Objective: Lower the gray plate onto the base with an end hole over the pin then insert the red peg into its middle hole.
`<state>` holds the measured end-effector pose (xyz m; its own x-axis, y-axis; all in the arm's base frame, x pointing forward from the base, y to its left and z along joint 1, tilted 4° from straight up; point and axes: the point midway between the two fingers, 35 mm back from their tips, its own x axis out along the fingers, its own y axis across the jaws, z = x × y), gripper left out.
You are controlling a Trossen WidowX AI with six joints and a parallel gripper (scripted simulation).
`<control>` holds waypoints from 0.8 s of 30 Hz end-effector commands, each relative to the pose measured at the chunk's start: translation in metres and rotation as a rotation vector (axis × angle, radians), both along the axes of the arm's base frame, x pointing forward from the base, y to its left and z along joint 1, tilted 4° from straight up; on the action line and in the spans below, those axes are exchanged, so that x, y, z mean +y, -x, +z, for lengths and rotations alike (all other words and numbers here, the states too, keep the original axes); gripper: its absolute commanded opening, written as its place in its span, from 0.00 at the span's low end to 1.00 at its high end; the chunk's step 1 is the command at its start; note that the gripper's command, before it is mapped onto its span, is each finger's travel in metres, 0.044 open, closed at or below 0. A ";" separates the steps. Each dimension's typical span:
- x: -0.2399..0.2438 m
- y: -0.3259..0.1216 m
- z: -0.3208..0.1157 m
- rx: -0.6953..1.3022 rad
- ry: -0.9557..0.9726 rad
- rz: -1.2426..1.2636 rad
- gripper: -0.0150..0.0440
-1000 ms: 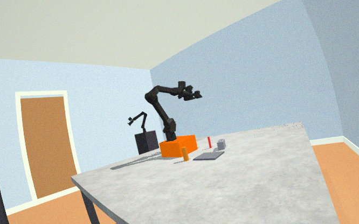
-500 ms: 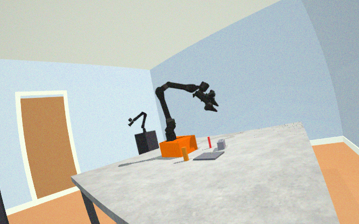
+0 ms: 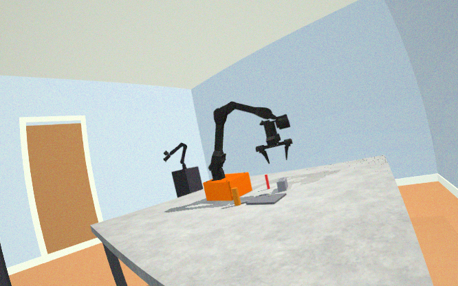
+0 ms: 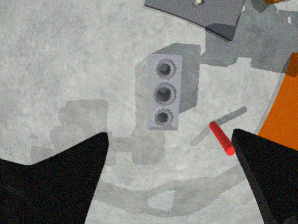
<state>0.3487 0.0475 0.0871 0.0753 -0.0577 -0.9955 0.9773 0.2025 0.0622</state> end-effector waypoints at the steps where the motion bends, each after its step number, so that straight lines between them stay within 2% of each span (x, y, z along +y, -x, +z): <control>1: -0.001 -0.001 0.003 0.010 -0.010 -0.049 1.00; 4: -0.001 -0.001 0.001 0.010 -0.010 -0.049 1.00; 9: -0.009 -0.009 -0.058 0.010 -0.009 -0.049 1.00; 24: -0.011 -0.009 -0.083 0.010 -0.008 -0.049 1.00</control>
<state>0.3600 0.0367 0.0106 0.0726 -0.0552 -0.9958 0.9868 0.1485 0.0637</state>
